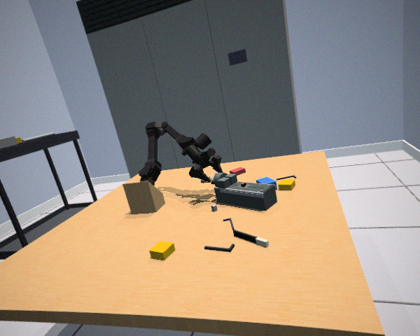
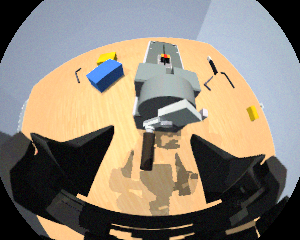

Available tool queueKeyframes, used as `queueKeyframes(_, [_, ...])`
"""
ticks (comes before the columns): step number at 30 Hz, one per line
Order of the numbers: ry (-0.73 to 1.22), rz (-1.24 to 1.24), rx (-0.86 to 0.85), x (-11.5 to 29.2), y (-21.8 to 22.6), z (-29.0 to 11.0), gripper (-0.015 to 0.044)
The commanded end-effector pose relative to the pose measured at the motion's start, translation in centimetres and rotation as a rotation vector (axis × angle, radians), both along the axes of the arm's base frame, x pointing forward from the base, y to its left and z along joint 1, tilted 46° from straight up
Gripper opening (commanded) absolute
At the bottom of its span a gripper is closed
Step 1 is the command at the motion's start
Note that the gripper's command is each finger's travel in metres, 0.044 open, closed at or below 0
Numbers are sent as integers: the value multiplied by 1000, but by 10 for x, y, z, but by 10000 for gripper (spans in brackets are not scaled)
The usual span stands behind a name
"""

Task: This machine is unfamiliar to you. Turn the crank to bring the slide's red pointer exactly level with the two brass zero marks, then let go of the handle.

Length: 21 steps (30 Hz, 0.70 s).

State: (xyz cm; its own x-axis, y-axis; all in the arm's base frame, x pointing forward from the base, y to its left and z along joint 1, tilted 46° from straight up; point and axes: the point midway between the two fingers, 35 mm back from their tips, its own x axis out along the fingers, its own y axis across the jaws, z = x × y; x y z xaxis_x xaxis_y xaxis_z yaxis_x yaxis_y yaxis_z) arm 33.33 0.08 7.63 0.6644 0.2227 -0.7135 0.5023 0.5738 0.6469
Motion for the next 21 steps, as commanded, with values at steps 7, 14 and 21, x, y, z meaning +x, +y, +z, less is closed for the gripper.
queueKeyframes(7, [-4, -3, -8, 1, -47, 44, 440])
queueKeyframes(14, [-7, -7, -5, -8, -74, 72, 440])
queueKeyframes(21, [-46, 42, 6, 14, -88, 65, 440])
